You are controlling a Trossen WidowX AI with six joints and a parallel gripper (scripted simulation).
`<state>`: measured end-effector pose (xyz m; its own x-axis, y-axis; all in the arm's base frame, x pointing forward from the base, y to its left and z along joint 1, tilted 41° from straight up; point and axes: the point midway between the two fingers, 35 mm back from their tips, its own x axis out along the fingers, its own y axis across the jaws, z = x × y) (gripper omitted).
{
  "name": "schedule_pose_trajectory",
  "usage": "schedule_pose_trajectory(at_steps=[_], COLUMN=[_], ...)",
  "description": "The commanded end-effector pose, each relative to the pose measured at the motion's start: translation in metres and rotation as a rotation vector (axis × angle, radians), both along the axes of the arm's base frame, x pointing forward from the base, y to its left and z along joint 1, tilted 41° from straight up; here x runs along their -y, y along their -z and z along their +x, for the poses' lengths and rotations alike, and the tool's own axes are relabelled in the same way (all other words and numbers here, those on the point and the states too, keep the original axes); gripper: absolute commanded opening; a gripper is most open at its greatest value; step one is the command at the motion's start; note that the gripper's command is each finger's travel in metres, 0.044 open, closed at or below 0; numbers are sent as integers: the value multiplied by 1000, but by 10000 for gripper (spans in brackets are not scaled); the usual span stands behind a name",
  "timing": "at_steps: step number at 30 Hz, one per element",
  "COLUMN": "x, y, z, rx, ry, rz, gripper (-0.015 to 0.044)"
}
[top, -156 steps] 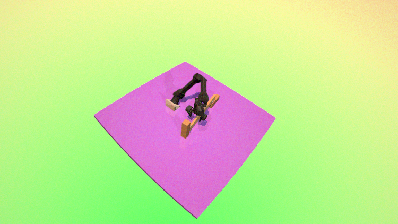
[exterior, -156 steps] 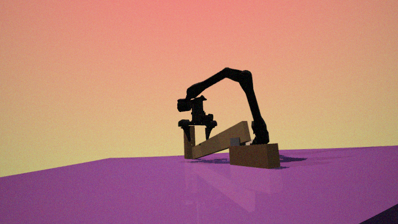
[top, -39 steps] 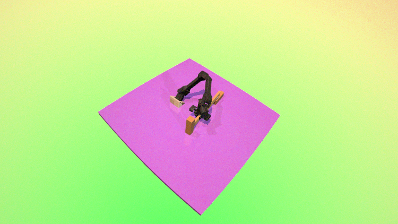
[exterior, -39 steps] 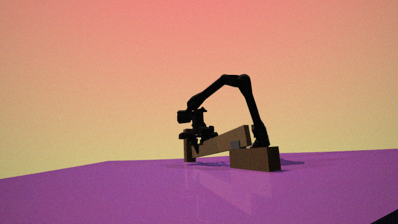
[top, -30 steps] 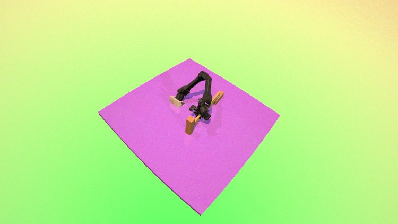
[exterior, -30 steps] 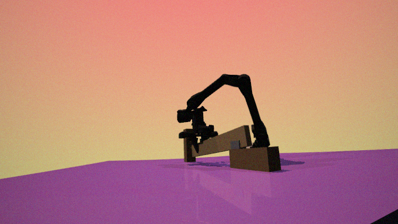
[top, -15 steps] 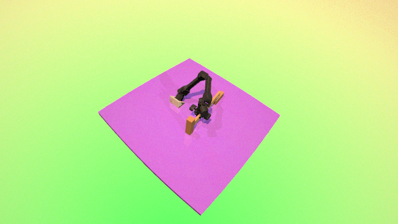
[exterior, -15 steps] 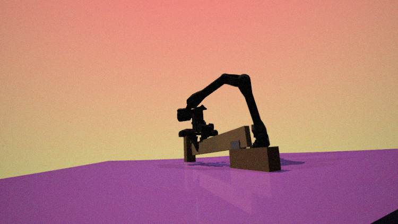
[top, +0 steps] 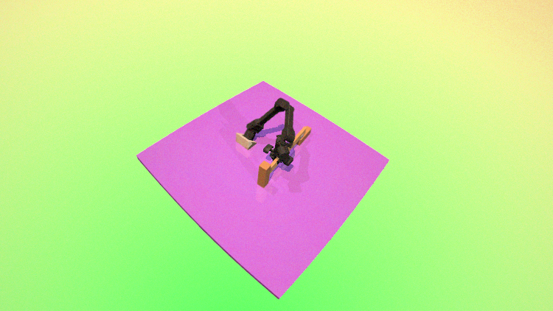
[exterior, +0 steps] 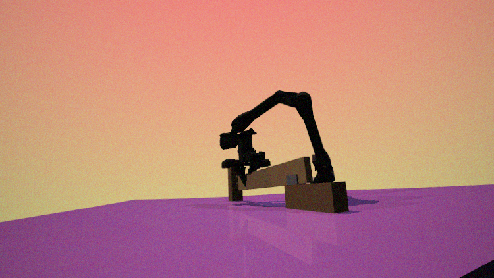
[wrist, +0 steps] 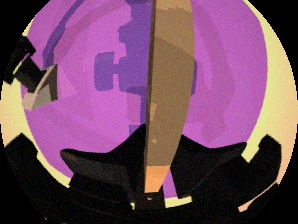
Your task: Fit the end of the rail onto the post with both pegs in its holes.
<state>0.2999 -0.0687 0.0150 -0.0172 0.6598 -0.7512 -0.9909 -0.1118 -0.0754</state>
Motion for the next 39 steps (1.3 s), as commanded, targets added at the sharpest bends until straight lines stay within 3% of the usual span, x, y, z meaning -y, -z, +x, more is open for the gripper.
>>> schedule_pose_trajectory(at_steps=[1,39], x=[5,8], y=[-5,-9], z=[3,2], rx=[14,13], ry=[6,6], rz=[-8,-8], gripper=[0,0])
